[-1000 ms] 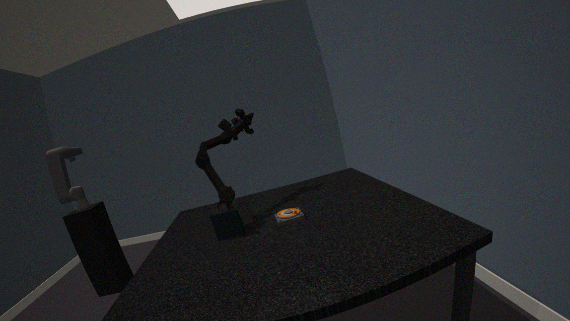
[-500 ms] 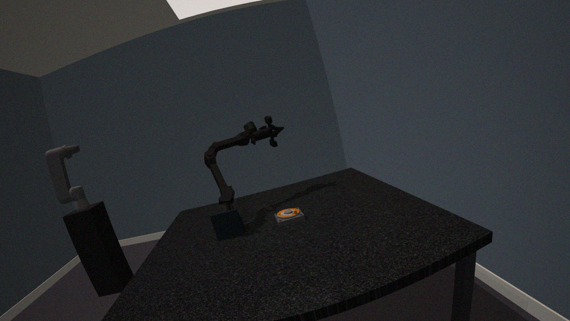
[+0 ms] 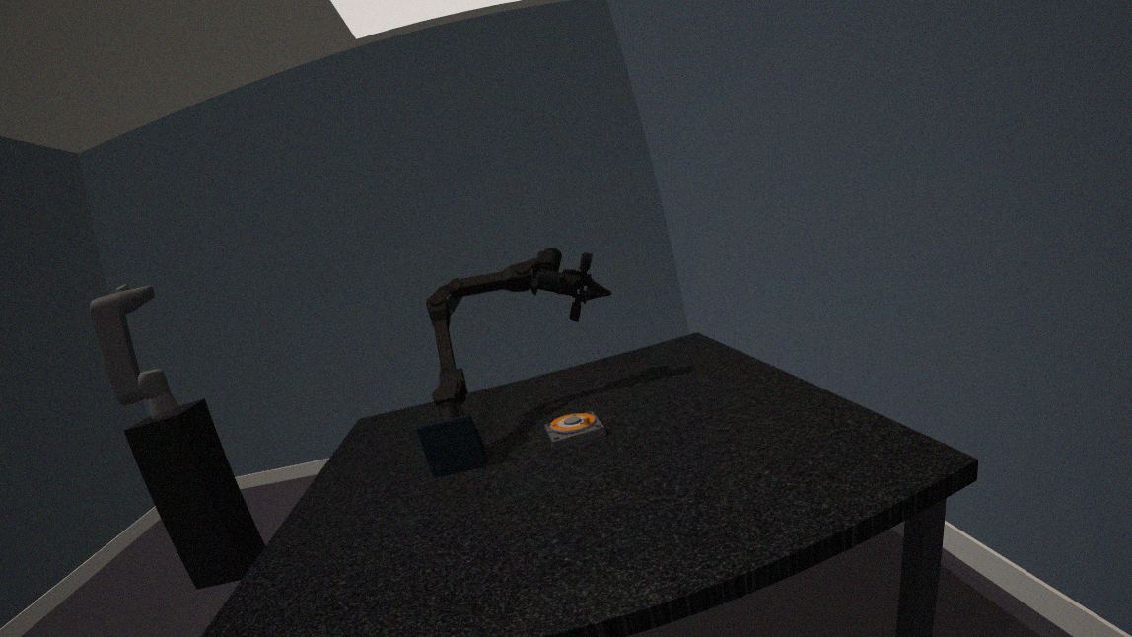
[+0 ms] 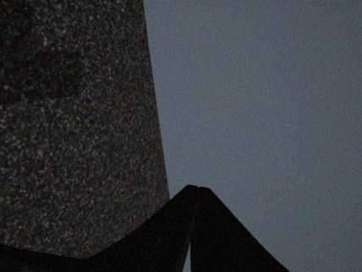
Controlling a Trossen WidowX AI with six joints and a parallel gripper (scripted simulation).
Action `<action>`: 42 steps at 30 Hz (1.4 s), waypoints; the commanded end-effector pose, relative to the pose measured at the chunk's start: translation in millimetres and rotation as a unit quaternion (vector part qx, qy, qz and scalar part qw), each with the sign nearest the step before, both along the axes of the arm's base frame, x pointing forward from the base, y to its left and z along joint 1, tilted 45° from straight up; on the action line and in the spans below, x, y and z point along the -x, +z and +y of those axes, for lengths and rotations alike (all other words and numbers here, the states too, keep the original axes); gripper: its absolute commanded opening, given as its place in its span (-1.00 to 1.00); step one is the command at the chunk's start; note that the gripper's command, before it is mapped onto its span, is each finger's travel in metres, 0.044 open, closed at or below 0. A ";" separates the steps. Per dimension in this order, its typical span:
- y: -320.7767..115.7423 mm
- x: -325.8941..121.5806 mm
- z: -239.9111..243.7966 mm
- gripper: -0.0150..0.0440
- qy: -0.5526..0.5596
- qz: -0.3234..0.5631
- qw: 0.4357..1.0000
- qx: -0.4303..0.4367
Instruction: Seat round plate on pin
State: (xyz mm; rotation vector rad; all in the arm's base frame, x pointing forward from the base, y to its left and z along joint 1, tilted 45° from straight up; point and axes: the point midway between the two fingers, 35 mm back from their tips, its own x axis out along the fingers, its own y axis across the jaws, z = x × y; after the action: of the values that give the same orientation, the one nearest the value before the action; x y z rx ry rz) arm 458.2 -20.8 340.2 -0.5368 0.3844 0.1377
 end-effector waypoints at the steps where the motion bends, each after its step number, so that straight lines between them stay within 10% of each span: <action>1: -64.9 -3.6 -16.3 -0.49 0.001 0.097 0.995 -0.034; 17: -269.1 75.4 -68.9 -0.49 -0.030 0.429 0.860 -0.276; 22: -320.3 132.8 -68.3 -0.49 -0.063 0.528 0.718 -0.450; 42: -341.4 136.5 -49.8 -0.49 -0.070 0.539 0.687 -0.481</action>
State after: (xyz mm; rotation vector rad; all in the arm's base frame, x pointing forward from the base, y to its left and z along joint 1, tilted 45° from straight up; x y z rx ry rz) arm 322.2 -84.8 12.3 0.7077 1.3868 0.4703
